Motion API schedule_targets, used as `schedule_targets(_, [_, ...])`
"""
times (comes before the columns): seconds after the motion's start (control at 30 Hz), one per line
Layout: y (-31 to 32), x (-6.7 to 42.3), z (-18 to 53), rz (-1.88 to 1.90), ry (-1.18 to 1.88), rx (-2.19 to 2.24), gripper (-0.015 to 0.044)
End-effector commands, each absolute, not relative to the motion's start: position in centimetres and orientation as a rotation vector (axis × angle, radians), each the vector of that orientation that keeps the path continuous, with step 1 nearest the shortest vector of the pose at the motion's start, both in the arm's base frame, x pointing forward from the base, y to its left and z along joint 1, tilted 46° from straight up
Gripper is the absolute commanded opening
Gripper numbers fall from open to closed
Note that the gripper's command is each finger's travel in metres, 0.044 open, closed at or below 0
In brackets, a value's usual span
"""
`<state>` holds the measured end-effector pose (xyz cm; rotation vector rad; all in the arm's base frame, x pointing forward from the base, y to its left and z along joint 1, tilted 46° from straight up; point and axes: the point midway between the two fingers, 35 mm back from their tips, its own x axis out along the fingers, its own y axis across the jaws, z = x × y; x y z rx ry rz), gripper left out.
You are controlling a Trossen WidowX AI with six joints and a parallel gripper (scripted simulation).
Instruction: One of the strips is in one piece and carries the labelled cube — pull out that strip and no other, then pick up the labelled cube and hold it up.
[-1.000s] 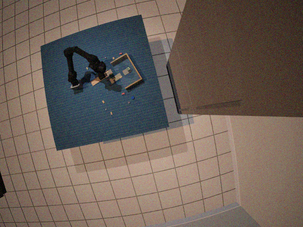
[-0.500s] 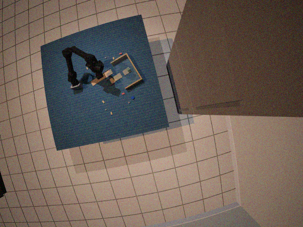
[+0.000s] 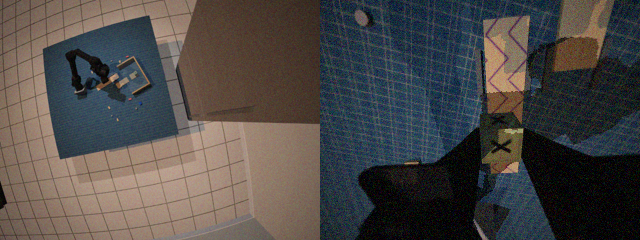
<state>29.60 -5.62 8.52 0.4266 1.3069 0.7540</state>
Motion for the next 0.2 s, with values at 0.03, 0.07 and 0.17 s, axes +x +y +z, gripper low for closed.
schedule_targets(0.03, [-5.68,29.57,8.52,0.755,1.308,0.421,0.0000])
schedule_targets(0.07, [-5.68,29.57,8.52,0.755,1.308,0.421,0.0000])
schedule_targets(0.17, [-5.68,29.57,8.52,0.755,1.308,0.421,0.0000])
